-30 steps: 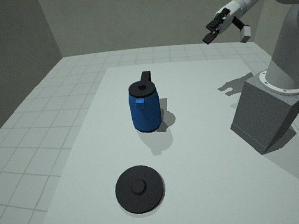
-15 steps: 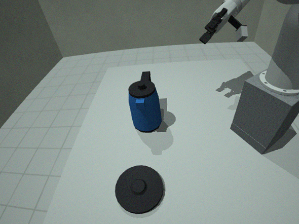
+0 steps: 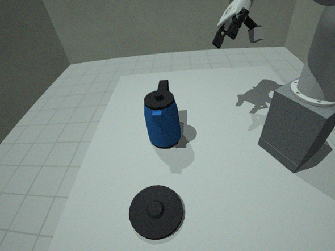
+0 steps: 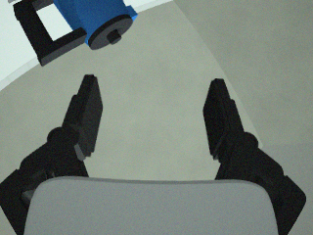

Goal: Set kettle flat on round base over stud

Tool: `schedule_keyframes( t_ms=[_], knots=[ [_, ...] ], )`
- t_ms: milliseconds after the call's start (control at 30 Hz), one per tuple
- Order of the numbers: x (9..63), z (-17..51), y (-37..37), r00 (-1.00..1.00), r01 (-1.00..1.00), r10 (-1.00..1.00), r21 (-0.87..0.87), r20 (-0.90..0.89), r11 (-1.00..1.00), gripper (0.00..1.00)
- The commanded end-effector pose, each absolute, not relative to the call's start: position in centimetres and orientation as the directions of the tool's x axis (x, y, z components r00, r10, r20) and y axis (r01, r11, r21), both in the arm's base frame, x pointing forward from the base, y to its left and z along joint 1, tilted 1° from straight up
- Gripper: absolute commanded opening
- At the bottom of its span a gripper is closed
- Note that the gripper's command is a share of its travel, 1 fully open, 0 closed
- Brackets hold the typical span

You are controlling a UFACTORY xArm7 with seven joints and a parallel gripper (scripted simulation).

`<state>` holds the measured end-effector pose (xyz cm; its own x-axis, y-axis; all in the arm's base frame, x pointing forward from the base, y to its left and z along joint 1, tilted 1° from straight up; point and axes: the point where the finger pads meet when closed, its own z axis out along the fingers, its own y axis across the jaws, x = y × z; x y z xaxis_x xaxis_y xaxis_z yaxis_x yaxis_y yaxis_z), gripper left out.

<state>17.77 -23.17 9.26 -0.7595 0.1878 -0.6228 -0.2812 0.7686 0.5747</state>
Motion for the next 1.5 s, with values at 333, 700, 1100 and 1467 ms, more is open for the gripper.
schedule_keyframes(
  t_ms=[333,700,1100,1467],
  knots=[
    [21.8,10.7,-20.8,-0.665,-0.668,-0.319,0.348,-0.676,0.658,0.81],
    [24.5,11.8,-19.0,-0.453,-0.876,-0.606,0.199,-0.654,0.439,0.81],
    [27.6,13.4,-16.8,-0.119,-0.993,-0.805,0.059,-0.581,0.105,0.81],
    [30.7,15.2,-14.3,0.244,-0.966,-0.848,-0.04,-0.471,-0.256,0.81]
  ],
)
